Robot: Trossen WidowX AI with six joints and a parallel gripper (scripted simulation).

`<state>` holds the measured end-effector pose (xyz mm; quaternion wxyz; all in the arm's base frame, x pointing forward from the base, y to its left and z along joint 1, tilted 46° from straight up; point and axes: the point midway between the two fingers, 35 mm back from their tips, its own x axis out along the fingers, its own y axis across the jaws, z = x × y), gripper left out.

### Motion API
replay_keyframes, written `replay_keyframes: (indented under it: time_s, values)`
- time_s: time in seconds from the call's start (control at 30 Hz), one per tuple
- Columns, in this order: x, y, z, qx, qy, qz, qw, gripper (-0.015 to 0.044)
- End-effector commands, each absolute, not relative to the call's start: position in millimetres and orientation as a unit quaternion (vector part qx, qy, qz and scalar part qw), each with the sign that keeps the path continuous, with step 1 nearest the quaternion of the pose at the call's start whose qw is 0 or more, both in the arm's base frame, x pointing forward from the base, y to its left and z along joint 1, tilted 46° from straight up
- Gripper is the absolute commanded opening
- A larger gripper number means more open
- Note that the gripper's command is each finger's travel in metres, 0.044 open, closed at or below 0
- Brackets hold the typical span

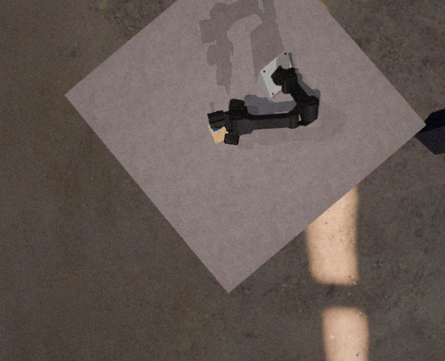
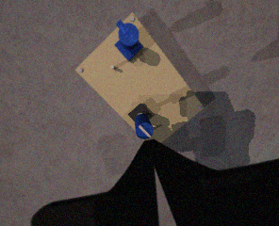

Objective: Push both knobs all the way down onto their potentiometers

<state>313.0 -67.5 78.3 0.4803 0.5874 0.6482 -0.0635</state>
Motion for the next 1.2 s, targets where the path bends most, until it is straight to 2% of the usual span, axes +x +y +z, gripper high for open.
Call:
replay_keyframes:
  time_s: [0.0, 1.17]
  values:
    - [313.9, -65.9, 76.4, 0.590, 0.646, -0.063, 0.479, 0.0000]
    - [317.5, -49.8, 60.8, 0.591, 0.646, -0.063, 0.479, 0.0000]
